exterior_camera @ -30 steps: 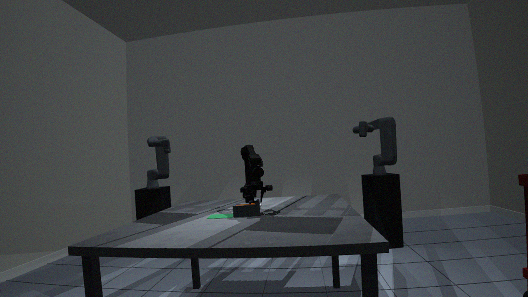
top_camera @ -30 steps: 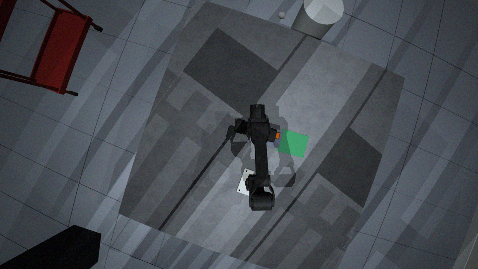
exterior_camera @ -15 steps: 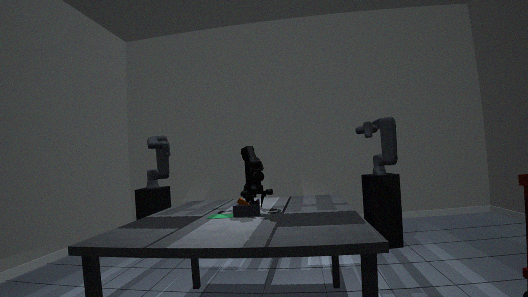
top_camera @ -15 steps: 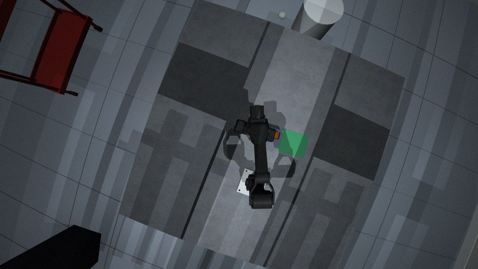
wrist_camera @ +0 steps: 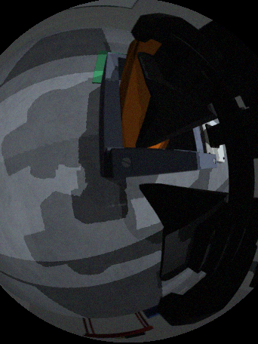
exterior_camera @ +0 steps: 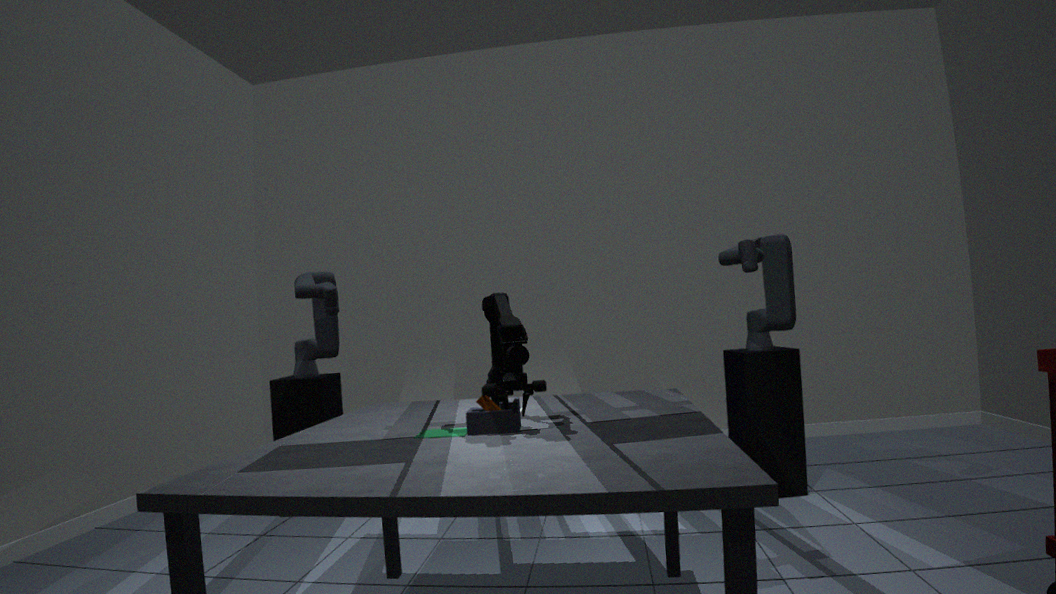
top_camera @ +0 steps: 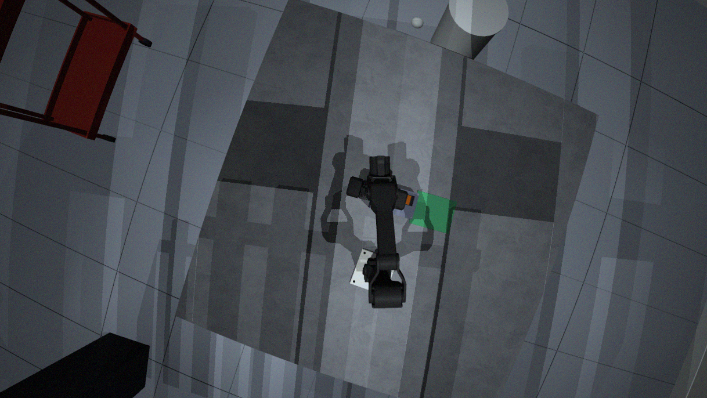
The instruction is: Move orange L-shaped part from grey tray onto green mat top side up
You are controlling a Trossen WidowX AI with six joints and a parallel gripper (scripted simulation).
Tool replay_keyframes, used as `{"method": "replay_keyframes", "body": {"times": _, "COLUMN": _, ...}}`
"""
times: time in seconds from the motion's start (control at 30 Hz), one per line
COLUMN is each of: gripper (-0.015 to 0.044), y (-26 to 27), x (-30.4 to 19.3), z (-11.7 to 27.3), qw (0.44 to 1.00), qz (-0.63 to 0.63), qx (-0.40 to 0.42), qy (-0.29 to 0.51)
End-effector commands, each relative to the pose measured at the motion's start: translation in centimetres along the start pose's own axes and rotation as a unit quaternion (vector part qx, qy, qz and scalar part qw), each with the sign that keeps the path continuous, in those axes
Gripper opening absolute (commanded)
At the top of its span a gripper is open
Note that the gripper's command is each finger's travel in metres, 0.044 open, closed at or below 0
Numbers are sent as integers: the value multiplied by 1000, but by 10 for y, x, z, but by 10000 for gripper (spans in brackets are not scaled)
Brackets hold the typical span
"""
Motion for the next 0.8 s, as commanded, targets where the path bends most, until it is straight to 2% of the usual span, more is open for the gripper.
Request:
{"method": "replay_keyframes", "body": {"times": 0.0, "gripper": 180, "y": -1, "x": -1, "z": -2, "qw": 1000, "qz": -2, "qx": -5, "qy": 2}}
{"method": "replay_keyframes", "body": {"times": 0.6, "gripper": 180, "y": 11, "x": -3, "z": 14, "qw": 1000, "qz": -2, "qx": -4, "qy": 2}}
{"method": "replay_keyframes", "body": {"times": 0.77, "gripper": 180, "y": 8, "x": 2, "z": 51, "qw": 1000, "qz": -2, "qx": -4, "qy": 2}}
Point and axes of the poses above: the point midway between the two fingers, 35 mm back from their tips, its own z axis back along the fingers, its own y axis across the jaws, x = y × z, the point moved 3 cm from there along z, back along the fingers, and after that the axes turned 12 degrees about -z, right-handed, at the moved point
